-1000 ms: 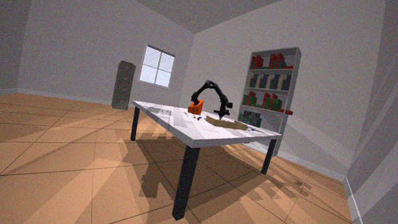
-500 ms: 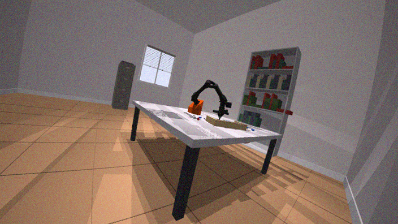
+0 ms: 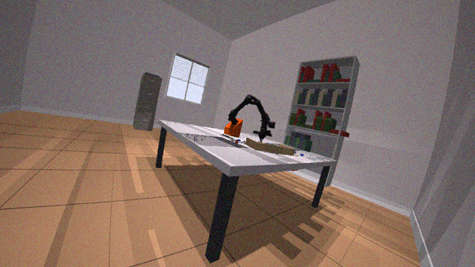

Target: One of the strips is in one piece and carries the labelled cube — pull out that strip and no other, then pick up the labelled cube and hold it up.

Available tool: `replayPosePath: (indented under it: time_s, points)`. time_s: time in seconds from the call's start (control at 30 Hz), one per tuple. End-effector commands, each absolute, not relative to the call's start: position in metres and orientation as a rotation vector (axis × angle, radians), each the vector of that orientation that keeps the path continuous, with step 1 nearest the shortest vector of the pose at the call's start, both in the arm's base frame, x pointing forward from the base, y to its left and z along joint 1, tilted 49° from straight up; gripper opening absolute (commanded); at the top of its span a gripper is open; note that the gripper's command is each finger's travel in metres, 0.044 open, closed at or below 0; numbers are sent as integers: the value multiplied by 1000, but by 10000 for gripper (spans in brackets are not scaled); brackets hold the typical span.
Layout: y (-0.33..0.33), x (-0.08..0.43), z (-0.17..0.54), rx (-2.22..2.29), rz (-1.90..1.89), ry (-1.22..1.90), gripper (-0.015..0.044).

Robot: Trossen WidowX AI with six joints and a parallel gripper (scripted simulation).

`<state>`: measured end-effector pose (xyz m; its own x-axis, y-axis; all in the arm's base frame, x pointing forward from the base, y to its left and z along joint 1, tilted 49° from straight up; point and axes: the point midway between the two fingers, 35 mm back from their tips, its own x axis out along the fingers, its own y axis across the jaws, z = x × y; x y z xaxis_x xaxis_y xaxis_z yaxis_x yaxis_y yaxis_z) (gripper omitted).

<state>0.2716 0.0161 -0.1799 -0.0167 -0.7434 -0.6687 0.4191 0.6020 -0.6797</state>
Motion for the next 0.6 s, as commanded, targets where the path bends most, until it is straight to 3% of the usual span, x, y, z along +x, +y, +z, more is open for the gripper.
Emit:
replayPosePath:
  time_s: [0.0, 0.53, 0.57]
  points:
    - [15, 259, -185, -318, -957, 1305, 0]
    - [51, 265, -155, -315, -955, 1306, 0]
    - [49, 267, -155, -321, -951, 1309, 26]
